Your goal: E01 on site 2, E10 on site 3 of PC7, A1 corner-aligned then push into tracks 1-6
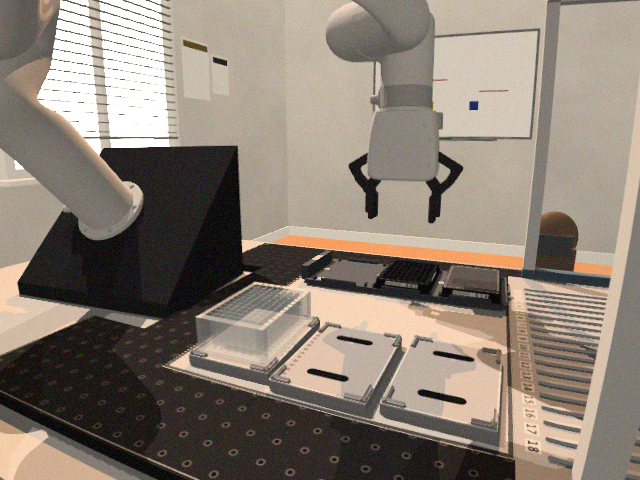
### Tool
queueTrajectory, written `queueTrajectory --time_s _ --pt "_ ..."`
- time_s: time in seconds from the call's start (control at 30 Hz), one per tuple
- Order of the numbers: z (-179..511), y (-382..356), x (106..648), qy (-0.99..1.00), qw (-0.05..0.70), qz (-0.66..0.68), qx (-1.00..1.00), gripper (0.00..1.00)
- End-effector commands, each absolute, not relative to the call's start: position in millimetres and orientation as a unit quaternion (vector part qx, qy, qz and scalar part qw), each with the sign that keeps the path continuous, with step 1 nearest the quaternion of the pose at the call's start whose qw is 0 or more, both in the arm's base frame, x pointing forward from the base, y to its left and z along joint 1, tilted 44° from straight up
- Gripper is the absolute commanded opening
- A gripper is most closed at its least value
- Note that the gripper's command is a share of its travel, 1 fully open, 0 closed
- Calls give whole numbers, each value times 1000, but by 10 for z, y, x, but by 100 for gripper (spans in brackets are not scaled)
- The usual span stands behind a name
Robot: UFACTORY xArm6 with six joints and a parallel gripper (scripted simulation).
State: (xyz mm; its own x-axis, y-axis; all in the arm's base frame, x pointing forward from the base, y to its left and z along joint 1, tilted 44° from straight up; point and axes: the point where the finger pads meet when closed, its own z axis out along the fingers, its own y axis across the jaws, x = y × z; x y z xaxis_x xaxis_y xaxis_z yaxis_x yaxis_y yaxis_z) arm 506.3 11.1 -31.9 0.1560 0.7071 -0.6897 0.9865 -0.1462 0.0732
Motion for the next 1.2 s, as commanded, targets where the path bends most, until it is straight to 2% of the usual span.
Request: queueTrajectory --time_s 0.0,1.17 --pt "-445 266 5118 595 270 -258 712 100" --pt "-1348 1197 5325 595 270 -258 712 100"
